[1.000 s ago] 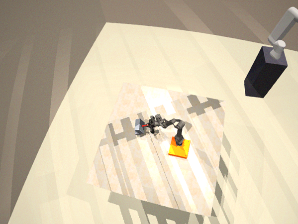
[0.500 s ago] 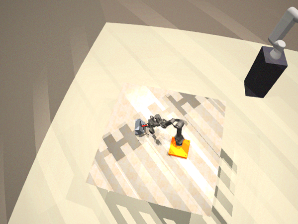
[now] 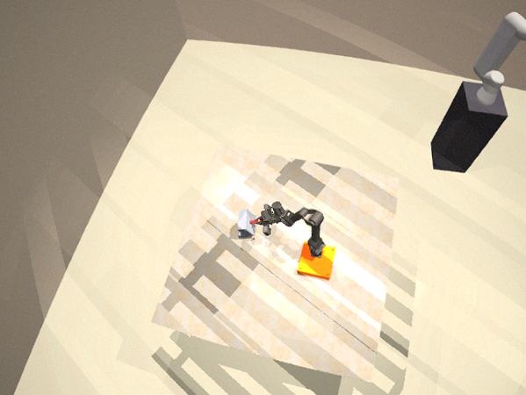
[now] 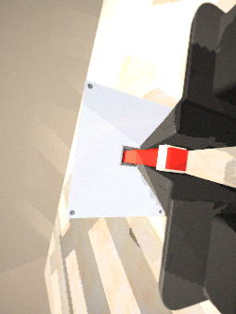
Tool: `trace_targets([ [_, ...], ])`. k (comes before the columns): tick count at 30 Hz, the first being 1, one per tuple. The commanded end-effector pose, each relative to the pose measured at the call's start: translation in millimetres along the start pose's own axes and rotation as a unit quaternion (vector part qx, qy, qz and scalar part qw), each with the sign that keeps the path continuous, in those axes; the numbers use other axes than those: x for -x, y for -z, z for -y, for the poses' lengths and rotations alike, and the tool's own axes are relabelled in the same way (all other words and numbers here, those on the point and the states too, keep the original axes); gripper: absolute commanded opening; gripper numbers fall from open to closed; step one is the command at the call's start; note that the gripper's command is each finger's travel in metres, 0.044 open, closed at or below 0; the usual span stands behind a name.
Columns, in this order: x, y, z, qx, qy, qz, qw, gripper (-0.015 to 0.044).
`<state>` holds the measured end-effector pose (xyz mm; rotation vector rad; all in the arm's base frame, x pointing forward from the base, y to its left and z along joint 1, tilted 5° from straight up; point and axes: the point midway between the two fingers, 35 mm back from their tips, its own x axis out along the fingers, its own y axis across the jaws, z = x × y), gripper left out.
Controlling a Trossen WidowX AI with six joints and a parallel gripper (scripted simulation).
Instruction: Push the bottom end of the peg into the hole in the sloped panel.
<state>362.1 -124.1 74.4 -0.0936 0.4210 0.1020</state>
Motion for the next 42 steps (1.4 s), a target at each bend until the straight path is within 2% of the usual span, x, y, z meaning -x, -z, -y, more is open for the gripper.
trace_targets([
  [1,-2.3,-1.8,1.7,0.0,0.003,0.002,1.0,0.0],
  [38,-10.3,-1.5,0.8,0.0,0.0,0.0,1.0,0.0],
  [42,-10.3,-1.5,0.8,0.0,0.0,0.0,1.0,0.0105],
])
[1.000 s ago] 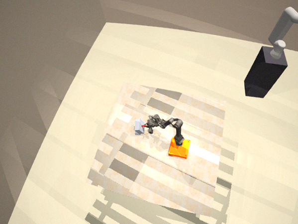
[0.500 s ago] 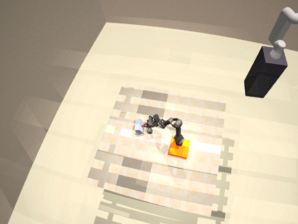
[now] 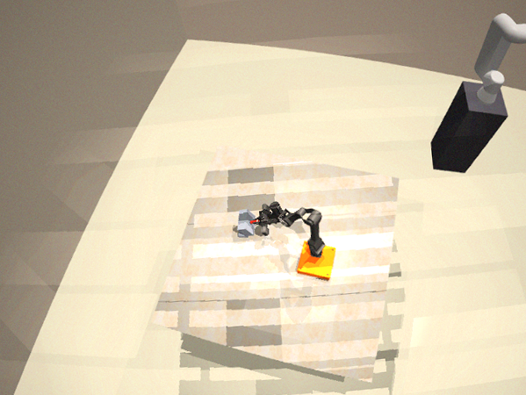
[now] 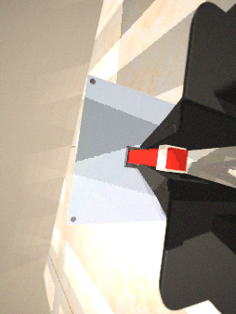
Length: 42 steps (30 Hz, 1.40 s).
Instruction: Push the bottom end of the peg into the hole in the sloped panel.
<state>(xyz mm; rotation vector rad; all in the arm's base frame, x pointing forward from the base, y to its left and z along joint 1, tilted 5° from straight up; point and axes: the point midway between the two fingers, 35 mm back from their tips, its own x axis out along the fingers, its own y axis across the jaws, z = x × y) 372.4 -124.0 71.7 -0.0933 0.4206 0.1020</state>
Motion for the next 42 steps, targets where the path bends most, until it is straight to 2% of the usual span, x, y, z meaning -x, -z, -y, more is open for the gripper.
trace_targets([
  [1,0.1,0.1,-0.1,0.0,0.0,0.0,1.0,0.0131],
  [13,2.9,-0.1,0.3,0.0,0.0,0.0,1.0,0.044],
  [42,36.2,-1.8,5.4,0.001,0.002,-0.001,1.0,0.044],
])
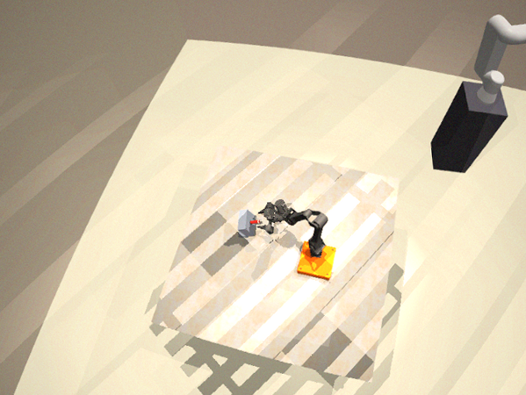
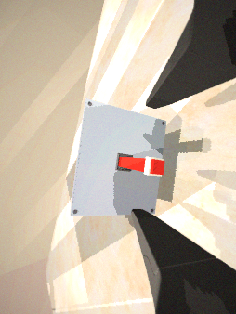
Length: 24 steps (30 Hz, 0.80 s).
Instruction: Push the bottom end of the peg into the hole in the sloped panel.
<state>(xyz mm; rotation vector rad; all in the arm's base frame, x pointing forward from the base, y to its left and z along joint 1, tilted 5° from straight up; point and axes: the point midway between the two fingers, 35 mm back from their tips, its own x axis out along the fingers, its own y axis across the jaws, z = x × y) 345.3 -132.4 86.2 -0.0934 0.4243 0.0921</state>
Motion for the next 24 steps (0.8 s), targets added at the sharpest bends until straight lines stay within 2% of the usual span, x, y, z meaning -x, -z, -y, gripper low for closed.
trace_targets([
  [1,6.1,-0.4,-0.6,0.002,-0.002,0.001,1.0,0.044],
  [24,32.5,-0.4,2.5,0.003,0.0,0.001,1.0,0.044],
])
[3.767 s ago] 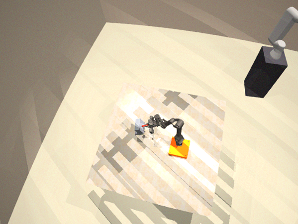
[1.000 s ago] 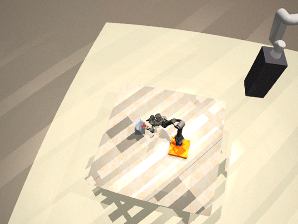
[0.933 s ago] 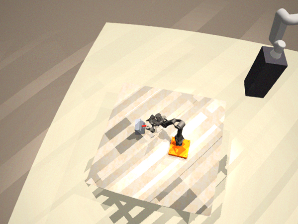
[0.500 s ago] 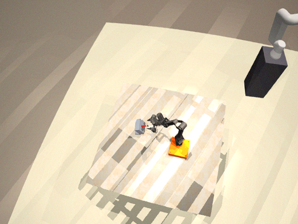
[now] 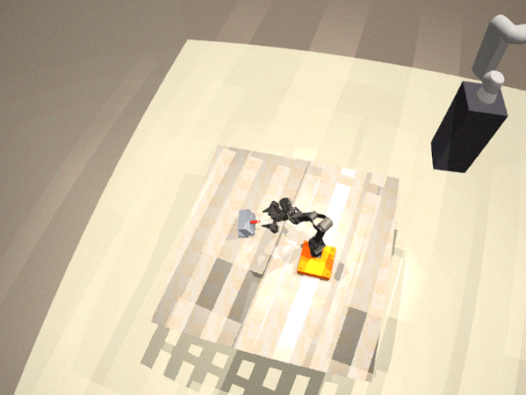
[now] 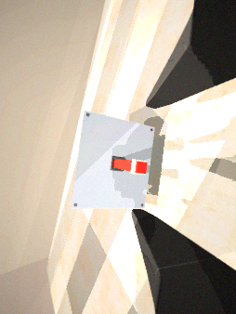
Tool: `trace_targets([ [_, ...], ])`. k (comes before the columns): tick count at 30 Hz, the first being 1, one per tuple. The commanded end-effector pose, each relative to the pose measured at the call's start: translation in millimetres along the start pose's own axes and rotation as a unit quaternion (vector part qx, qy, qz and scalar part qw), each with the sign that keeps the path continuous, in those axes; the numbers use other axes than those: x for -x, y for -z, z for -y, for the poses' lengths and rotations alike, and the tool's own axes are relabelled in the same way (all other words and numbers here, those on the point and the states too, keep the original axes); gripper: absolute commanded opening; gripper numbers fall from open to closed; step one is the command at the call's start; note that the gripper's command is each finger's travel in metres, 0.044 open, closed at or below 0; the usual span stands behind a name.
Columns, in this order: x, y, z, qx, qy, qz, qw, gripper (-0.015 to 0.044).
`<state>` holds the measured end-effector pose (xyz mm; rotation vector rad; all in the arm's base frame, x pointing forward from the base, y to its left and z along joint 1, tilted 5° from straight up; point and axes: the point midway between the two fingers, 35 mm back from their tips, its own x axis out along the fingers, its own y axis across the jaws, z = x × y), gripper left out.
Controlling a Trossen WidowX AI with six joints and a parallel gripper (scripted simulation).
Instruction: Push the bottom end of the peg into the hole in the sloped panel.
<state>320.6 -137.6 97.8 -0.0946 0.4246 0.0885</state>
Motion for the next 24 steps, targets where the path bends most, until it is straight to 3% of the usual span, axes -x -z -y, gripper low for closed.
trace_targets([
  [1,6.0,-0.4,-0.6,0.002,-0.002,0.002,1.0,0.044],
  [24,30.5,0.9,1.6,0.002,0.0,0.004,1.0,0.044],
])
